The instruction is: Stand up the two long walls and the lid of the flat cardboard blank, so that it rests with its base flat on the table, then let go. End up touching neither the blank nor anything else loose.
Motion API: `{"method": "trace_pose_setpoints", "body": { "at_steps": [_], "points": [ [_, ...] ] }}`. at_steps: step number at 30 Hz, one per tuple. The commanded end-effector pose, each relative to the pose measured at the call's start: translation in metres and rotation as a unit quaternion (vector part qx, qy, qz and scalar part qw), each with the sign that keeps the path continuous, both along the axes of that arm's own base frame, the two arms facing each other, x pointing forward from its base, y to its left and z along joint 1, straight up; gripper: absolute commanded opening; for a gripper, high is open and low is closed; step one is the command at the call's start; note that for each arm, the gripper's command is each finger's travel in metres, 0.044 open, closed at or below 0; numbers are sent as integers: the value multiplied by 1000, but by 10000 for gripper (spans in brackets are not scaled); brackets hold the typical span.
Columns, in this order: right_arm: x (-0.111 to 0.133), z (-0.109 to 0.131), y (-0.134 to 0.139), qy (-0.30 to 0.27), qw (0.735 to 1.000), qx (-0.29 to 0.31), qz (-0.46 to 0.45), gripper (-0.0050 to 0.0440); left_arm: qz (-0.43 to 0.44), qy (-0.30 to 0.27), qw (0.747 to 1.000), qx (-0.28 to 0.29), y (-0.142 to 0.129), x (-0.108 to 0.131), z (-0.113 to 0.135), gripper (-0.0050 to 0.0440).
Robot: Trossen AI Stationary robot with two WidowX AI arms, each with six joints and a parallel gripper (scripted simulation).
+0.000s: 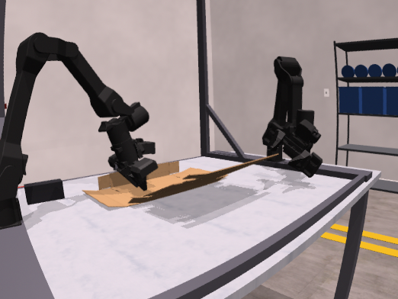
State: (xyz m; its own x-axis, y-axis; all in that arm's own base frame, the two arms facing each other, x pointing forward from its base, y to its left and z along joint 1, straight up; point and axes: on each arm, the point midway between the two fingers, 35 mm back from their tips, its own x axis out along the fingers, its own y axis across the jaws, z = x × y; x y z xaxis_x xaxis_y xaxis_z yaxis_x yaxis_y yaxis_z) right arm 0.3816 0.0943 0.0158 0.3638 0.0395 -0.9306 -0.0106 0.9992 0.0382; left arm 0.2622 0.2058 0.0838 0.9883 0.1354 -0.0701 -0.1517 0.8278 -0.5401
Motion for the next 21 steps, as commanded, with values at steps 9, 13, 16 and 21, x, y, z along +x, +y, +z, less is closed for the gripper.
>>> {"method": "trace_pose_setpoints", "body": {
  "at_steps": [9, 13, 16, 21],
  "points": [
    [-29, -40, -6, 68, 998, -12, -1, 195, 0, -3, 1000, 0, 3, 19, 2, 279],
    [-29, -39, -6, 68, 998, -12, -1, 195, 0, -4, 1000, 0, 4, 26, 2, 279],
    [-29, -39, -6, 68, 998, -12, -1, 195, 0, -4, 1000, 0, 4, 28, 2, 279],
    [-29, -39, -6, 68, 998, -12, -1, 195, 1, -5, 1000, -1, 4, 36, 2, 279]
  ]
}}
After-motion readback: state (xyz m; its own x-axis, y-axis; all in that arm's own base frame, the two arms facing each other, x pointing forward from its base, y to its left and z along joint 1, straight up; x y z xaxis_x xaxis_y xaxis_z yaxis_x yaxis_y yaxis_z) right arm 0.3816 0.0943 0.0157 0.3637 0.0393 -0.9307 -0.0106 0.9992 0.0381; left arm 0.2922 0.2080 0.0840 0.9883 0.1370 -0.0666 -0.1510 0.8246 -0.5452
